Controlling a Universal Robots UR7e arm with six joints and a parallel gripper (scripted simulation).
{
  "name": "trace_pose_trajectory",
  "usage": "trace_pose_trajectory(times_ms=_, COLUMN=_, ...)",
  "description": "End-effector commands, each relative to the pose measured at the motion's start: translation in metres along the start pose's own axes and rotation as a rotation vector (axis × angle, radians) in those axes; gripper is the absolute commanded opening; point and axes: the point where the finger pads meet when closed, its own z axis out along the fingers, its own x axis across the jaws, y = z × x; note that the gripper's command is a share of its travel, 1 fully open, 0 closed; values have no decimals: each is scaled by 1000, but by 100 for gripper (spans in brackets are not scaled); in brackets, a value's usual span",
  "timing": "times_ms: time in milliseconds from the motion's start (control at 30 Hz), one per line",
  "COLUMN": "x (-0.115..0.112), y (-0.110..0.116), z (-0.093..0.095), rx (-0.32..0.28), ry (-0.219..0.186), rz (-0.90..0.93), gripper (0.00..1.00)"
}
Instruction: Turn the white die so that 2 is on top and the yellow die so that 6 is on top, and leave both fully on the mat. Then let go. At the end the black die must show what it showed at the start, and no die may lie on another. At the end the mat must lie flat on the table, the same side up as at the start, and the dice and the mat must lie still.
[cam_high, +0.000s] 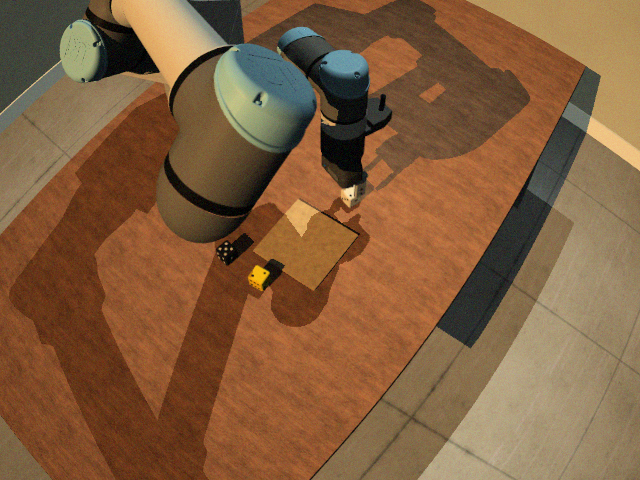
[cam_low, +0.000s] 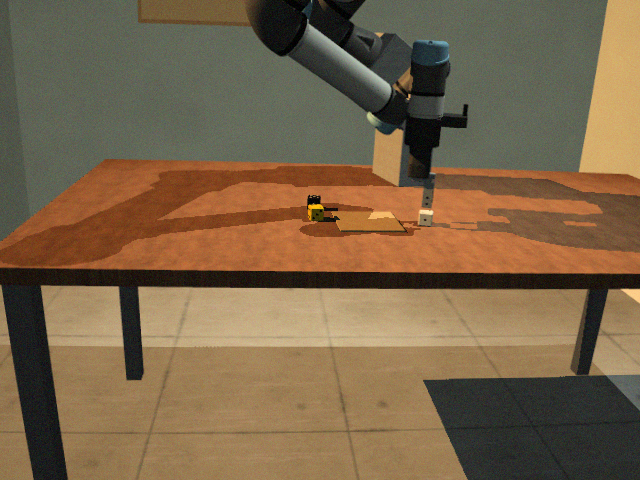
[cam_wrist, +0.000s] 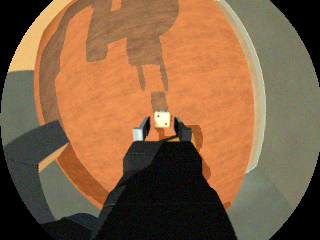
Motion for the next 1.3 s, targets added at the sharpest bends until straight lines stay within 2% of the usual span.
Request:
trace_pose_trajectory(times_ms=0, x=0, y=0, z=5, rx=0, ry=1, rz=0, gripper=87)
trace_pose_trajectory(times_ms=1267, x=0, y=0, z=8, rx=0, ry=1, rz=0, gripper=87)
